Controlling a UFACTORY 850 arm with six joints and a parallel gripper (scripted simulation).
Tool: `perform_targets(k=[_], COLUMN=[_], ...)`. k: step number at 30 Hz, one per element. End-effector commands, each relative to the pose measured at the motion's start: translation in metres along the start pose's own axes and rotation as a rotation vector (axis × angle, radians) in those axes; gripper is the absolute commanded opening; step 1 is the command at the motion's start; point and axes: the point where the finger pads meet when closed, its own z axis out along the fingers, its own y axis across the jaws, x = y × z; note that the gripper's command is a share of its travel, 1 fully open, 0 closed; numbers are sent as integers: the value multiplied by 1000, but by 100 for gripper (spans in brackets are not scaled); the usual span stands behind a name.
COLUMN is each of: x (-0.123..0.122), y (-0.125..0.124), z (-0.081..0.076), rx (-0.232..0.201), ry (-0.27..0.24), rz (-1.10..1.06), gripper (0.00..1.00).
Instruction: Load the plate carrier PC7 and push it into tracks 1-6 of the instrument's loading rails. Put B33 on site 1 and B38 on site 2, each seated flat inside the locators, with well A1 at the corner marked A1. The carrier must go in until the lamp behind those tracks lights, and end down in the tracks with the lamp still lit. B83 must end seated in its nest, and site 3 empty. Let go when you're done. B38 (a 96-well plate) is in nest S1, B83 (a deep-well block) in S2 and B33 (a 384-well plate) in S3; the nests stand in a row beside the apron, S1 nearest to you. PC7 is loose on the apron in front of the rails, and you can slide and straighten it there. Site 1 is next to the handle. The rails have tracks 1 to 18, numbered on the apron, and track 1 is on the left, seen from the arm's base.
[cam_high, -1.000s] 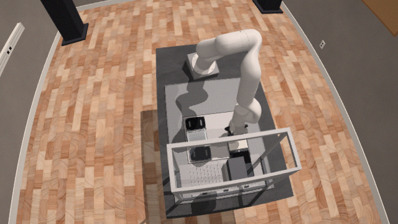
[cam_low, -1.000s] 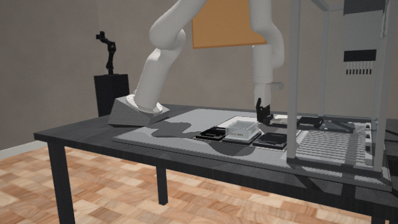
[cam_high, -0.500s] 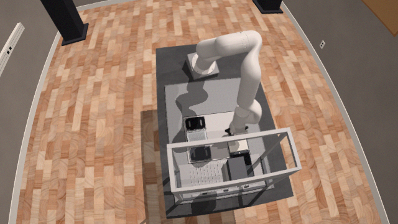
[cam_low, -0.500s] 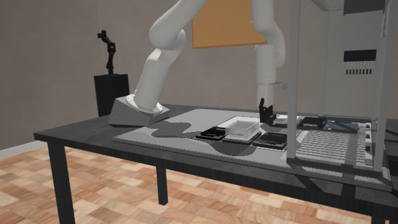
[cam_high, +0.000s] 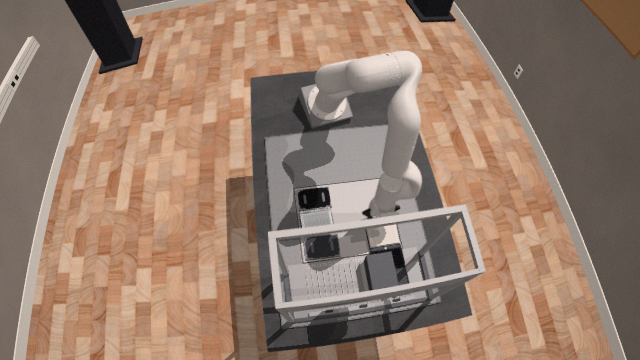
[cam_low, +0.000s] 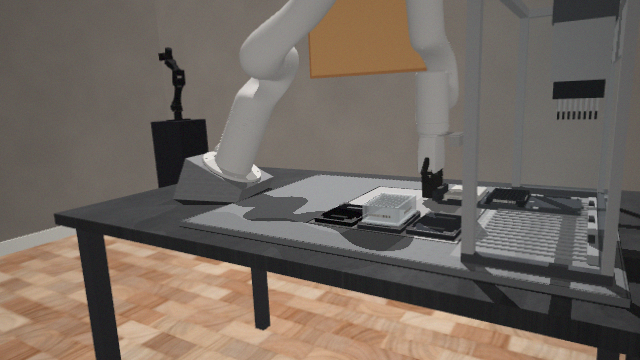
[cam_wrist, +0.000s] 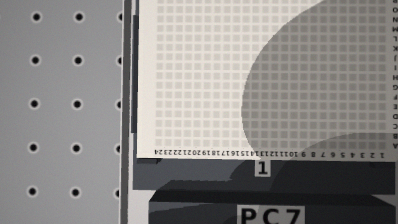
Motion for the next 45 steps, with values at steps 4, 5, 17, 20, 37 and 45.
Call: perform_targets(k=[4, 5, 17, 20, 37, 45], x=[3, 4, 7, 8, 13, 13], y=[0, 0, 0, 0, 0, 0], z=[-1, -1, -1, -1, -1, -1], rx=[-31, -32, -31, -31, -31, -32], ry=[-5, -5, -5, -5, -5, -5], rz=[1, 1, 1, 1, 1, 1], gripper=[82, 82, 82, 82, 82, 82])
